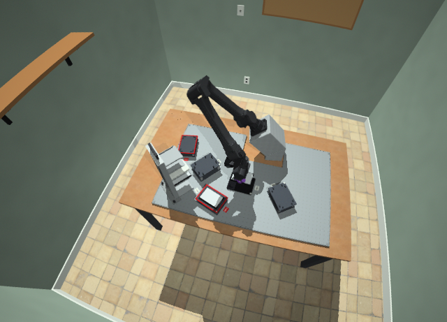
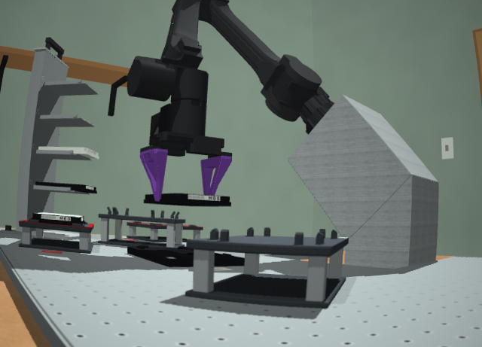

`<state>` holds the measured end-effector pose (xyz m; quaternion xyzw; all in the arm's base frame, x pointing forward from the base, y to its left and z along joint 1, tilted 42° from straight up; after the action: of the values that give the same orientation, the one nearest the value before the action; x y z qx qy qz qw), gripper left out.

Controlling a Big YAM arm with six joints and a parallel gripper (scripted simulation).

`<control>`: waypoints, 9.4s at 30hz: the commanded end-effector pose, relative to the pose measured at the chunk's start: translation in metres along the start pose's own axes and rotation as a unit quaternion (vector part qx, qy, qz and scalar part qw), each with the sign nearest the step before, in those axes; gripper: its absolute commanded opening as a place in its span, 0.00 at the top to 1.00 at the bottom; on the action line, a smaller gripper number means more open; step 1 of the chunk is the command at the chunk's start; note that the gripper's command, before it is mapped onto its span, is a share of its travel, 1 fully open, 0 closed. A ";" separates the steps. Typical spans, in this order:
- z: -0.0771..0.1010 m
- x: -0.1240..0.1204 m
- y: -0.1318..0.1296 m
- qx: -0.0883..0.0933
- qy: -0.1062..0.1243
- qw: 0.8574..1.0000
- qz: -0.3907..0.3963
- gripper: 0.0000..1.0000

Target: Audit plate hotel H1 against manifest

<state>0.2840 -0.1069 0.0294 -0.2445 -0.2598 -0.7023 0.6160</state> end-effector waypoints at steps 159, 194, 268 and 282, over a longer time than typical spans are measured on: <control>-0.071 0.003 0.006 0.004 -0.002 1.000 0.010 0.14; -0.048 -0.001 0.005 0.012 -0.002 1.000 0.013 0.00; 0.144 0.000 0.016 0.028 0.006 1.000 -0.001 0.00; 0.165 0.014 0.016 0.019 0.004 1.000 -0.013 0.00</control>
<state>0.2872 -0.0046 0.1402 -0.2472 -0.2576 -0.6869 0.6330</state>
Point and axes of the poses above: the point where the finger pads meet when closed, its own z axis back along the fingers, its own y axis across the jaws, x = y × z, the point moved 9 cm from there along z, back along the fingers, and after that the axes turned 8 degrees about z, right-handed, at the moved point
